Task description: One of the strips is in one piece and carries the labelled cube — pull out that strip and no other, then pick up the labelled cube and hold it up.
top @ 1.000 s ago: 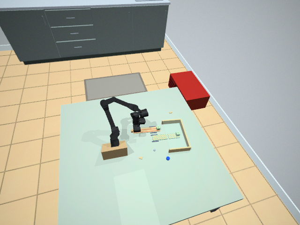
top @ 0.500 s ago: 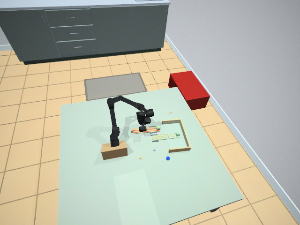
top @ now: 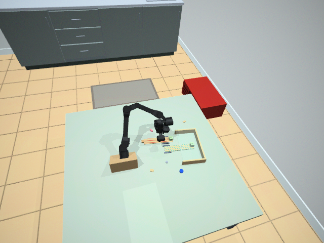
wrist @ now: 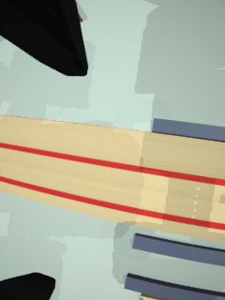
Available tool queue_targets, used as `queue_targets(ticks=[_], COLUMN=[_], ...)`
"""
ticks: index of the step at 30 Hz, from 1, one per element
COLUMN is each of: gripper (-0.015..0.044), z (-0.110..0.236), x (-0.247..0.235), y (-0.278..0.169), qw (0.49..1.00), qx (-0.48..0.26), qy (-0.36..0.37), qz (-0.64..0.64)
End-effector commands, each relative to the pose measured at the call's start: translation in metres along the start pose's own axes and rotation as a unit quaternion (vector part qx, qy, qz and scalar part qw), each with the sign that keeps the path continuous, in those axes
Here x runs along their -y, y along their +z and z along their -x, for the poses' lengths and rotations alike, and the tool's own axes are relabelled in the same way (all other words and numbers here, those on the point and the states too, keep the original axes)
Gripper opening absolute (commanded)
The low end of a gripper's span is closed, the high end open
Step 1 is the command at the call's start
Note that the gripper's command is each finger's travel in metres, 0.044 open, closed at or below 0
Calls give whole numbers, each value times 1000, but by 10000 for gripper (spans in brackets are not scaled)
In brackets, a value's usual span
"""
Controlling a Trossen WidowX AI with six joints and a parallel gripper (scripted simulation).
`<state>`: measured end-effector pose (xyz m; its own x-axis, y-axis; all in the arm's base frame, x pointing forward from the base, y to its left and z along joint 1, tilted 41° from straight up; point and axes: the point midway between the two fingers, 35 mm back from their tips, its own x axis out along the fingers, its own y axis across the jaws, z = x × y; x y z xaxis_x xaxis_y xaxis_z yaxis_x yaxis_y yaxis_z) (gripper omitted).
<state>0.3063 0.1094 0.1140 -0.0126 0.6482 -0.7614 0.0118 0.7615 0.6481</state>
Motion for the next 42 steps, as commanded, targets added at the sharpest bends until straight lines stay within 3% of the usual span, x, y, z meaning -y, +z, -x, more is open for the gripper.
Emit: queue_targets(ticks=[1,28,35,42], gripper=[440,440,256,250], z=[2,14,6,-6], x=[0,0,0,0], y=[15,108,109,109], qw=[1000,1000,1000,1000], qx=[0,2,2,2], qy=[2,1,1,1], qz=[2,4,4,5])
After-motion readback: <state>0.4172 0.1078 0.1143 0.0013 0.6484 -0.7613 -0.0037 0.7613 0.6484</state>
